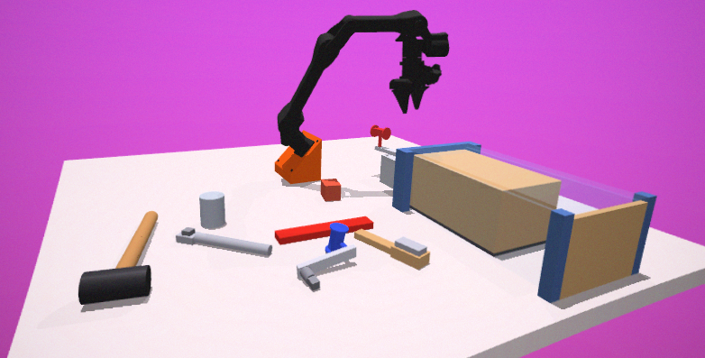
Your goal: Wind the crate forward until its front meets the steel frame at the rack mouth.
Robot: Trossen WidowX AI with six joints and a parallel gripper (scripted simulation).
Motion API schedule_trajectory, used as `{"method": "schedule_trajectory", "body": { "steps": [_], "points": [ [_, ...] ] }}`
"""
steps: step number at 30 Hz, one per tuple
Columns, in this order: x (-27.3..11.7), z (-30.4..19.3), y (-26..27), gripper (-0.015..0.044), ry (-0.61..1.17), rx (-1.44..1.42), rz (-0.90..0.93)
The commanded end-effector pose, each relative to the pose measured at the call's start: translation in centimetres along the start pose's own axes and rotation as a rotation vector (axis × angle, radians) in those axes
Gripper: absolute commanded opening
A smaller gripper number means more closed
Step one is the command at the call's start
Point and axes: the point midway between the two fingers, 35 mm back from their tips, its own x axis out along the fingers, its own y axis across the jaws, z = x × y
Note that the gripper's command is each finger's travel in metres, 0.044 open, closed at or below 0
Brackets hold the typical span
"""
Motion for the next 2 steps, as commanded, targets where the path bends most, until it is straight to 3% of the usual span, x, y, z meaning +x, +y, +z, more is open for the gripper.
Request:
{"method": "schedule_trajectory", "body": {
  "steps": [1,2],
  "points": [
    [0.01,-0.02,0.04,0.0440,0.004,-0.005,0.002],
    [0.01,-0.02,0.04,0.0440,0.004,-0.005,0.002]
  ]
}}
